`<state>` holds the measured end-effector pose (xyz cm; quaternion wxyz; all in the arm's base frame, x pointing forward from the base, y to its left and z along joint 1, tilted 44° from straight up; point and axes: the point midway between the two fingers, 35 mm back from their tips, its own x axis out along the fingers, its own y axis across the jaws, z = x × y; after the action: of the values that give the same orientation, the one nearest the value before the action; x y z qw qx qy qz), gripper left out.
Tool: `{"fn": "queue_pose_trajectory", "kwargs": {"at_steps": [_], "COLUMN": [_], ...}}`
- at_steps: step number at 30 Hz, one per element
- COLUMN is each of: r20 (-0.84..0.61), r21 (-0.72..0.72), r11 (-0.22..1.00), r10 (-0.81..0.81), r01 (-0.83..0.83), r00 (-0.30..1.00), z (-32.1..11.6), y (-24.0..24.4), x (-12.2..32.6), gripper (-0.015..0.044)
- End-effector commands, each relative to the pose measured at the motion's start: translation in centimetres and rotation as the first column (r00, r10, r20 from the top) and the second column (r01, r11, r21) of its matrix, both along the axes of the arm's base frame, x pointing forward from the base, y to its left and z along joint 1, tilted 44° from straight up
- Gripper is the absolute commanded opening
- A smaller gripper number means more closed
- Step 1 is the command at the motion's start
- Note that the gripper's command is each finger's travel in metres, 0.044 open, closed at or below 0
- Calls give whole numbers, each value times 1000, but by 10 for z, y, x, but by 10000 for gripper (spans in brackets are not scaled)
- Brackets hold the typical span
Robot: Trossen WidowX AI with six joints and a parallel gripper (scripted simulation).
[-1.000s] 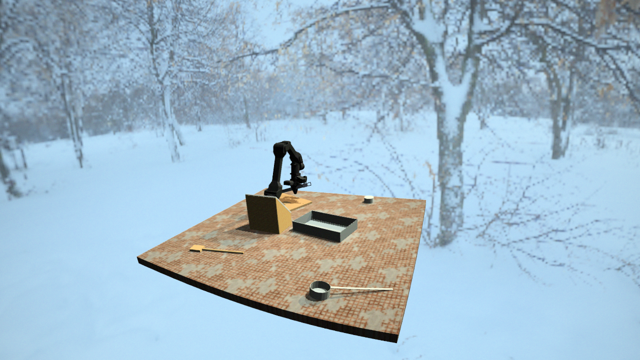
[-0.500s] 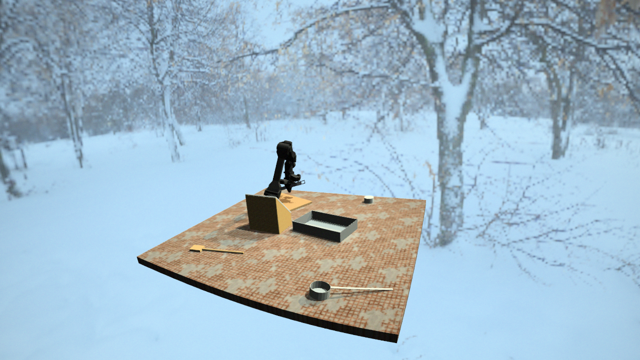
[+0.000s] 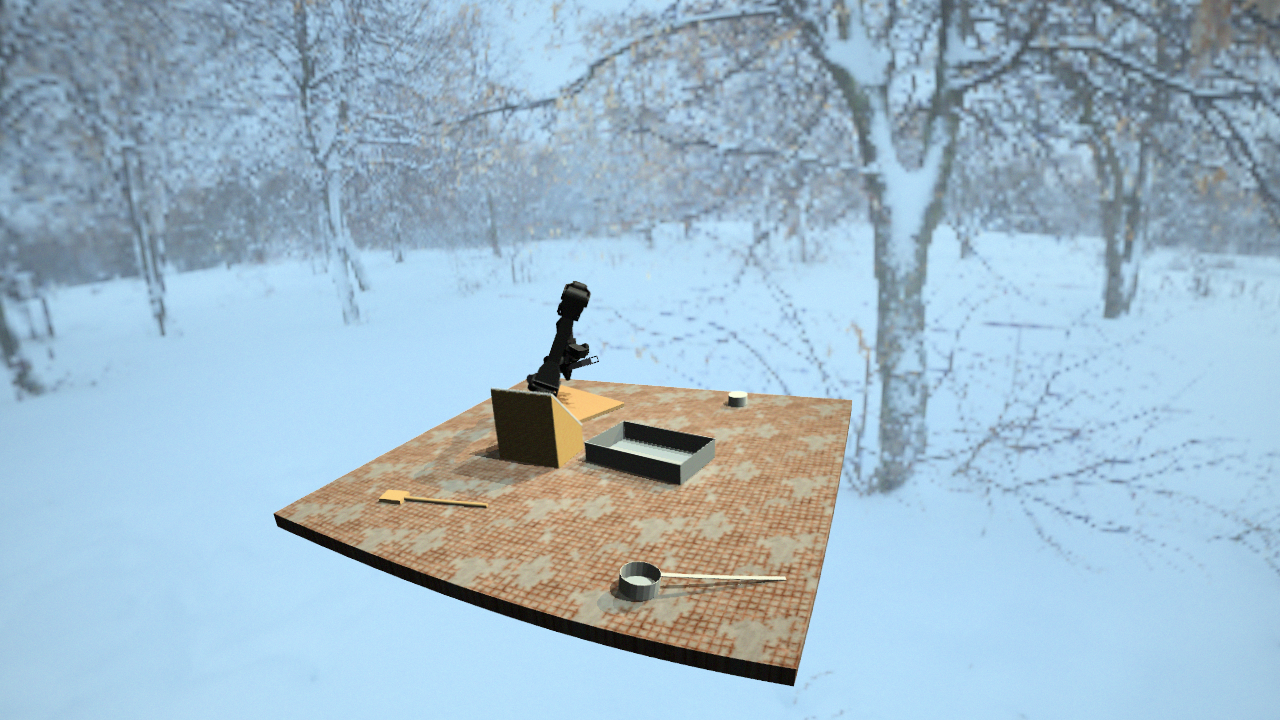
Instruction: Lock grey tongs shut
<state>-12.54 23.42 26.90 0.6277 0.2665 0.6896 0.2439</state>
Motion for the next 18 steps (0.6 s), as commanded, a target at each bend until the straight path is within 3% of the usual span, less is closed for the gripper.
{"fn": "queue_pose_trajectory", "kwargs": {"at_steps": [1,18], "r20": [-4,-31], "r21": [21,-3], "r11": [1000,999], "r10": [7,54], "r01": [-7,-54], "r00": [1000,998], "z": [3,-1], "y": [-7,-15], "x": [-8,-16], "gripper": [-150,-150]}}
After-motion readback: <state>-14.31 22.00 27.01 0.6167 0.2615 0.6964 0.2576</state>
